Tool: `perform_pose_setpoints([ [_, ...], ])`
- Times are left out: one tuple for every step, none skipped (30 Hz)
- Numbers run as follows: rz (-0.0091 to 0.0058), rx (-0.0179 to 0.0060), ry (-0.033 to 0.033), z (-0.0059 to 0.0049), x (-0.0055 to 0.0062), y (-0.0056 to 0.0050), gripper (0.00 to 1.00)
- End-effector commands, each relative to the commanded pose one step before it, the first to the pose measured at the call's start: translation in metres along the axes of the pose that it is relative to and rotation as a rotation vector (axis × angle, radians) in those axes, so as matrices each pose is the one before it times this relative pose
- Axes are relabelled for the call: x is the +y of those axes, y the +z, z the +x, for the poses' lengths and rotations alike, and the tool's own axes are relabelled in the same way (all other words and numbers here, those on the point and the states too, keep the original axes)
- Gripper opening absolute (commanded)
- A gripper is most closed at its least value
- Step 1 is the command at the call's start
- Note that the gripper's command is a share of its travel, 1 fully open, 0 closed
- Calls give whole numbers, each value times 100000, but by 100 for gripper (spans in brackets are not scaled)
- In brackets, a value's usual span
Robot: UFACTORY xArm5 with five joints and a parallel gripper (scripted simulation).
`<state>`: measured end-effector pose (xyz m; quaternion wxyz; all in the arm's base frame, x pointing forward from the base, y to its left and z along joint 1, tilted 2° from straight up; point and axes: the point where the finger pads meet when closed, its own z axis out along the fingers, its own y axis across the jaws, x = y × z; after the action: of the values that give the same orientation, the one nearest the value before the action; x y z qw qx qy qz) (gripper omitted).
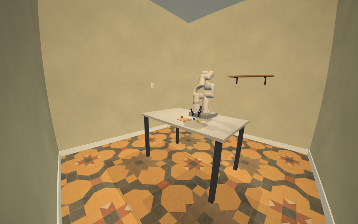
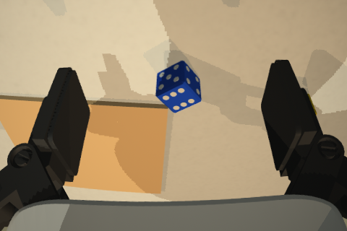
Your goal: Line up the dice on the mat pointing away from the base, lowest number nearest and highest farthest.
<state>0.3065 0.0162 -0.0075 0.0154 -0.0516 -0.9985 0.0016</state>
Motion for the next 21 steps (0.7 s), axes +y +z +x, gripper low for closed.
perform_pose_setpoints([
  [-45, -274, 1, -112, 18, -70, 100],
  [0, 0, 0, 0, 0, 0, 100],
  [0, 0, 0, 0, 0, 0, 100],
  [0, 0, 0, 0, 0, 0, 100],
  [0, 0, 0, 0, 0, 0, 100],
  [0, 0, 0, 0, 0, 0, 100],
  [0, 0, 0, 0, 0, 0, 100],
  [0, 0, 0, -2, 5, 0, 100],
  [2, -2, 0, -12, 32, -1, 100],
  [6, -5, 0, -30, 79, -2, 100],
  [11, -8, 0, -52, 141, -3, 100],
  [16, -12, 1, -76, 211, -4, 100],
  [21, -16, 1, -100, 286, -5, 100],
  [27, -16, 0, -120, 360, -5, 100],
  [0, 0, 0, 0, 0, 0, 100],
  [0, 0, 0, 0, 0, 0, 100],
  [32, -18, 0, -137, 430, -4, 100],
  [35, -23, 0, -161, 495, -5, 100],
  [38, -26, 0, -175, 550, -5, 100],
  [39, -30, 0, -196, 596, -7, 100],
  [39, -32, 0, -201, 624, -7, 100],
])
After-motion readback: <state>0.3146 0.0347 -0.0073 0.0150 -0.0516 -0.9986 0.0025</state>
